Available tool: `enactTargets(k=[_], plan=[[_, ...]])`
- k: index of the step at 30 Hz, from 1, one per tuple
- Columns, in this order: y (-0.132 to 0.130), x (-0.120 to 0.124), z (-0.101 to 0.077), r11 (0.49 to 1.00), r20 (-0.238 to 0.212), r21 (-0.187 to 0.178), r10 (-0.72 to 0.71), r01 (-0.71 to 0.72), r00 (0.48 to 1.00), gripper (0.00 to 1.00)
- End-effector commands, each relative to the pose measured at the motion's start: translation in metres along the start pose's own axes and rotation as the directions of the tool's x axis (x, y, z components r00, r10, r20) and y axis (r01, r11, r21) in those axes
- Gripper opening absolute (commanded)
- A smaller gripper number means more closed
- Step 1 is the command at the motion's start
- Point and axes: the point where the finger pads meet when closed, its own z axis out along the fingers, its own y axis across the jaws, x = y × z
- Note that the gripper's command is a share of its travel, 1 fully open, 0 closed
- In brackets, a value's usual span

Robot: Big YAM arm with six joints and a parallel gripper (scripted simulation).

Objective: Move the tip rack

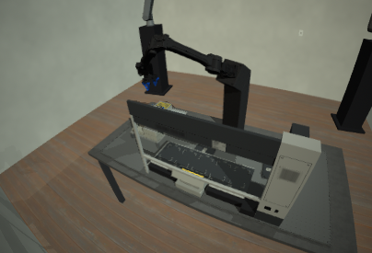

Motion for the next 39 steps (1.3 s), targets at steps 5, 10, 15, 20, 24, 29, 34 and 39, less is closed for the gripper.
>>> enactTargets(k=[5,10,15,20,24,29,34,39], plan=[[0.0,-0.007,-0.01,1.0,0.018,0.003,-0.008,0.008,1.0,1.0],[0.0,-0.007,-0.01,1.0,0.018,0.003,-0.008,0.008,1.0,1.0],[-0.002,0.002,0.013,1.0,-0.008,0.0,0.004,-0.004,1.0,1.0],[-0.003,0.004,0.019,1.0,-0.011,-0.001,0.007,-0.007,1.0,1.0],[-0.003,0.005,0.026,1.0,-0.012,0.0,0.009,-0.009,1.0,1.0],[-0.003,0.004,0.034,1.0,-0.01,0.0,0.007,-0.007,1.0,1.0],[-0.001,0.002,0.042,1.0,-0.007,-0.001,0.003,-0.003,1.0,1.0],[-0.001,0.001,0.046,1.0,-0.006,-0.001,0.002,-0.002,1.0,1.0]])
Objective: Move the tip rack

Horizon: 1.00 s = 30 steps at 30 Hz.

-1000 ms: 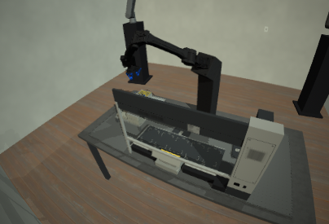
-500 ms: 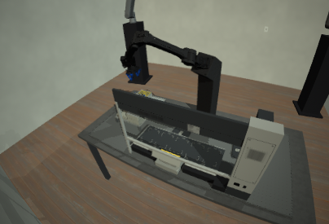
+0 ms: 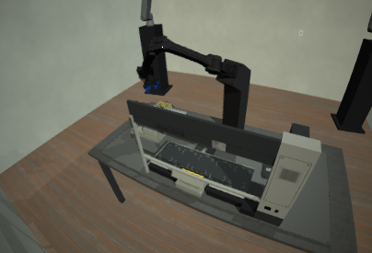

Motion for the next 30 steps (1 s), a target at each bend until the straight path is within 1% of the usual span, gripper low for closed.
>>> enactTargets(k=[1,12,16,30], plan=[[0.003,0.0,0.015,1.0,-0.006,-0.005,0.005,-0.005,1.0,1.0],[0.008,-0.007,0.031,1.0,0.005,-0.008,-0.007,0.007,1.0,1.0],[0.009,-0.008,0.034,1.0,0.007,-0.009,-0.009,0.009,1.0,1.0],[0.009,-0.007,0.056,1.0,0.006,-0.009,-0.007,0.008,1.0,1.0]])
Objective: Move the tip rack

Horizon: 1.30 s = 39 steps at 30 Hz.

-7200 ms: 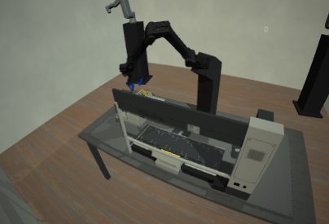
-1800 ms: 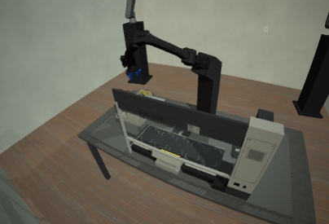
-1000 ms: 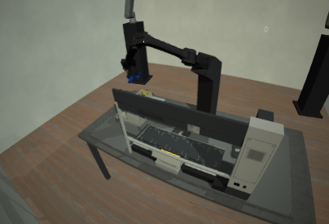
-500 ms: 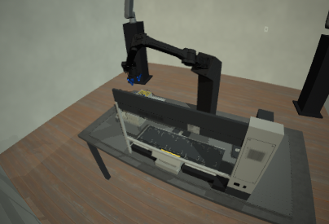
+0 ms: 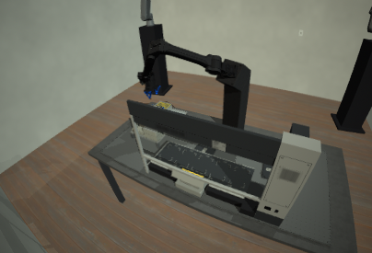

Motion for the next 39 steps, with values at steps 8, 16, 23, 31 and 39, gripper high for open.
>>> enactTargets(k=[8,16,23,31,39], plan=[[0.008,-0.007,0.023,1.0,0.004,-0.009,-0.006,0.006,1.0,1.0],[0.008,-0.006,0.037,1.0,0.003,-0.009,-0.006,0.006,1.0,1.0],[0.008,-0.006,0.045,1.0,0.003,-0.01,-0.005,0.005,1.0,1.0],[0.008,-0.005,0.059,1.0,0.002,-0.01,-0.004,0.004,1.0,1.0],[0.008,-0.005,0.069,1.0,0.002,-0.01,-0.004,0.004,1.0,1.0]])
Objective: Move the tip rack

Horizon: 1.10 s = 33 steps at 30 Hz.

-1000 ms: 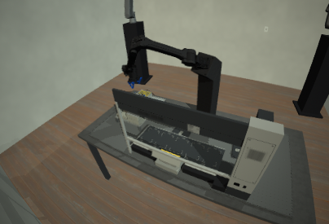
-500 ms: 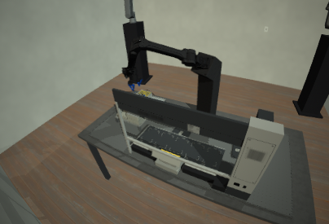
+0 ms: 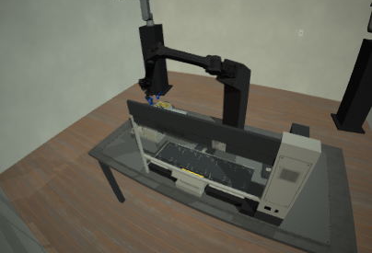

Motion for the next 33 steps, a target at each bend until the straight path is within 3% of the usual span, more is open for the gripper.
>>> enactTargets(k=[1,33], plan=[[0.009,-0.006,0.014,1.0,0.005,-0.01,-0.008,0.008,1.0,1.0],[0.009,-0.004,0.062,1.0,0.003,-0.011,-0.006,0.006,1.0,1.0]])
